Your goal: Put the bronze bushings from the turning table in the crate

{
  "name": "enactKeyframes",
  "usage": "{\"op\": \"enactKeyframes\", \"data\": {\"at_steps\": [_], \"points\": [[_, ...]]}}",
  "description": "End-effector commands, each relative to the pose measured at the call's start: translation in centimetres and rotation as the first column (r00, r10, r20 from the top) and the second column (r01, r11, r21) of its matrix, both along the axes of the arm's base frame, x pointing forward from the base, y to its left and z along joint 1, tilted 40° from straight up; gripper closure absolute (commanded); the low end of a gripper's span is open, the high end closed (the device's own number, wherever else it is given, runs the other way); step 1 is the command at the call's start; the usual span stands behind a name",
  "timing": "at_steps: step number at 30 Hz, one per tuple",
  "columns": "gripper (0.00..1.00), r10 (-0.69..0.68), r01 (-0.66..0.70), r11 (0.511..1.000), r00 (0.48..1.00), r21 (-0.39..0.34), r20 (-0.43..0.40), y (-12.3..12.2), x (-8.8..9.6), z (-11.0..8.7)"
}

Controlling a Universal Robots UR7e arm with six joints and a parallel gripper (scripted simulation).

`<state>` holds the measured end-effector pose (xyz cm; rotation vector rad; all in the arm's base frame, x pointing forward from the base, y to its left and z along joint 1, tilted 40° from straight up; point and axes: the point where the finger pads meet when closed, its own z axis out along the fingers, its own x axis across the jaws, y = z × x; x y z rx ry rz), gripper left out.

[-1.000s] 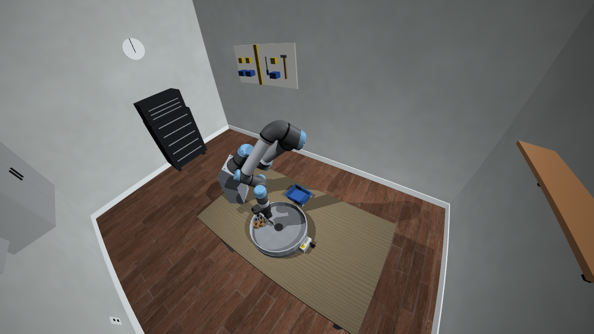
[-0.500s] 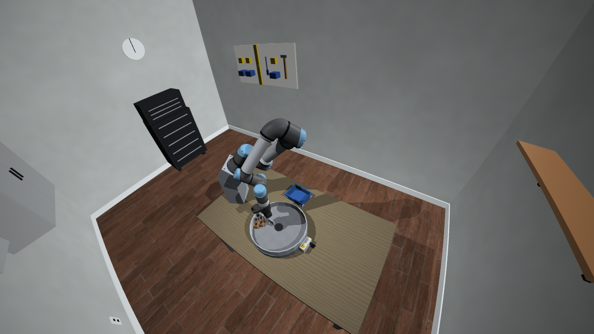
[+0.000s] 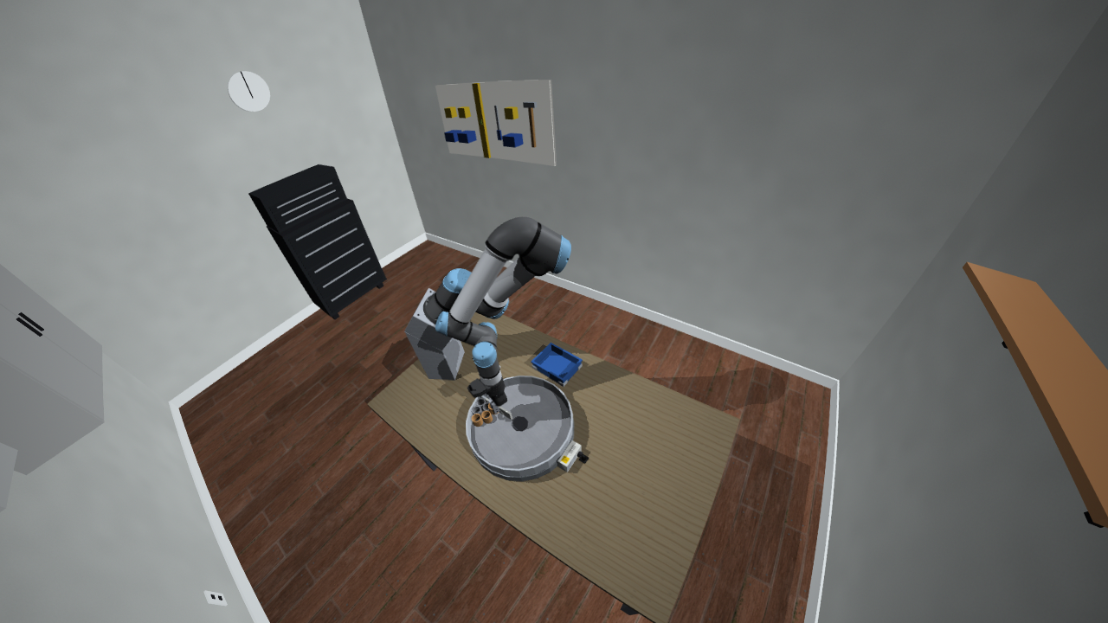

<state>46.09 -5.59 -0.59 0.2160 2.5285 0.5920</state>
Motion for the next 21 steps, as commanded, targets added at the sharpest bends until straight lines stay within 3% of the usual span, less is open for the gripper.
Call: {"op": "enactKeyframes", "data": {"at_steps": [1,6,11,21], "points": [[1.0,0.0,0.0,1.0,1.0,0.0,0.0,0.0,0.0,0.0],[1.0,0.0,0.0,1.0,1.0,0.0,0.0,0.0,0.0,0.0],[1.0,0.0,0.0,1.0,1.0,0.0,0.0,-1.0,-1.4,2.0],[1.0,0.0,0.0,1.0,1.0,0.0,0.0,-1.0,-1.4,2.0]]}}
